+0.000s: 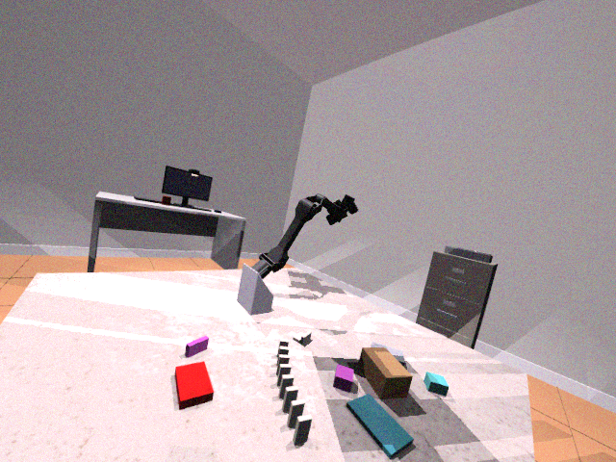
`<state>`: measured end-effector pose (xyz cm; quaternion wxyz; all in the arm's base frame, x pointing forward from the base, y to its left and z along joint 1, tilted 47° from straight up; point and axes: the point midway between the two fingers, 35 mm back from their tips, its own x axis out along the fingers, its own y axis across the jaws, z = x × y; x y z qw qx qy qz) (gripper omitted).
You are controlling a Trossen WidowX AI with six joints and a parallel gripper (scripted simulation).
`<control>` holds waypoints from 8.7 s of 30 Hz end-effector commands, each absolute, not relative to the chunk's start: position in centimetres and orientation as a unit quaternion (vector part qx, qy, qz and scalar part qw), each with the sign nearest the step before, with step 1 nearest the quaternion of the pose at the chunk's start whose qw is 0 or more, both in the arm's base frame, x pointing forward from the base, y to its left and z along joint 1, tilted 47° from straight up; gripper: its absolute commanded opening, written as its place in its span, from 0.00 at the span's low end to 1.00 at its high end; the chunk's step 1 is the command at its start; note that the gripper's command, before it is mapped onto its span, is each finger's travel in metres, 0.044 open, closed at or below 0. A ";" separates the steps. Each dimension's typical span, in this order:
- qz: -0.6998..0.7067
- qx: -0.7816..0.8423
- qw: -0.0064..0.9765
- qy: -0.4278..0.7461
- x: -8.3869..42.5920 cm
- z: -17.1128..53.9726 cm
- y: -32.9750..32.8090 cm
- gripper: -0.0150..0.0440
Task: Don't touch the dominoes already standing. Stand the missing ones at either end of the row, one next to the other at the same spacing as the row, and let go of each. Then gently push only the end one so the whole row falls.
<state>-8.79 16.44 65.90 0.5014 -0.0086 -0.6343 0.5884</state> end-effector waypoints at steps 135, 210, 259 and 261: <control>0.306 0.236 0.727 0.567 28.3 -3.3 3.7 0.25; 0.615 -0.336 0.687 0.192 27.6 1.7 7.8 1.00; 0.618 -0.347 0.681 0.185 24.9 13.3 -2.1 0.44; 0.618 -0.347 0.681 0.185 24.9 13.3 -2.1 0.44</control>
